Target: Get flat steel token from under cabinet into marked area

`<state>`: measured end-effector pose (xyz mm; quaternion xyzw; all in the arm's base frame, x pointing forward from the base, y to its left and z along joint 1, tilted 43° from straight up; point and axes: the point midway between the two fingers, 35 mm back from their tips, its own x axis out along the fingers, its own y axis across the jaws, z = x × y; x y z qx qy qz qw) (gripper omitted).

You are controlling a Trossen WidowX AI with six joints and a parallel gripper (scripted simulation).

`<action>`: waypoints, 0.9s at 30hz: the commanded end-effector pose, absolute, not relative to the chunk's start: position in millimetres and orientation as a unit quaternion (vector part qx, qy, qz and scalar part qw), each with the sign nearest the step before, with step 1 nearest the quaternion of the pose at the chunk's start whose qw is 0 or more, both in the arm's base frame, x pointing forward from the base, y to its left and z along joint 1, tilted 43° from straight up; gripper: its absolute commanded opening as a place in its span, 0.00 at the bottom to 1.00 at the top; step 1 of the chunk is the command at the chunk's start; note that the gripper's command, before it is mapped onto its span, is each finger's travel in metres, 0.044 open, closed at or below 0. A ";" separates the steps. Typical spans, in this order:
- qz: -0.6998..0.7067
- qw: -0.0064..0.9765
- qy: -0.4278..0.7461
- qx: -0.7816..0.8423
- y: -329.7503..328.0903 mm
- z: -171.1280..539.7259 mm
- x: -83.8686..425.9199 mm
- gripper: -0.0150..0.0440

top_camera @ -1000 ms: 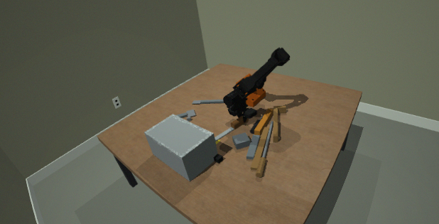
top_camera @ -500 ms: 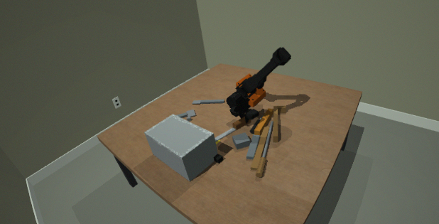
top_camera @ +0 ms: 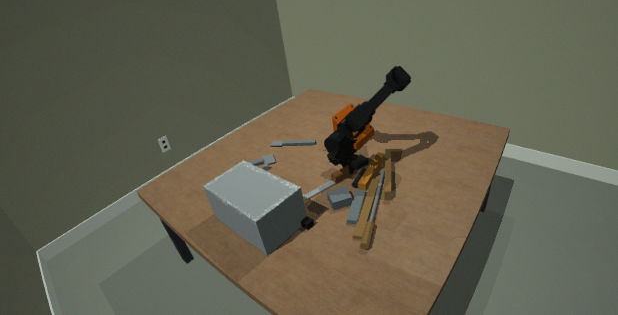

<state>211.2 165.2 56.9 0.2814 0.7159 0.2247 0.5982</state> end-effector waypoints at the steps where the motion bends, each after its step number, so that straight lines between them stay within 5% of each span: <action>1: 0.227 0.600 0.714 0.282 169.6 62.6 212.1 0.25; 16: 0.225 0.598 0.714 0.285 180.7 73.7 210.4 0.25; 23: 0.220 0.598 0.717 0.282 178.4 69.8 209.0 0.57; 27: 0.219 0.599 0.717 0.281 178.3 69.7 209.1 0.59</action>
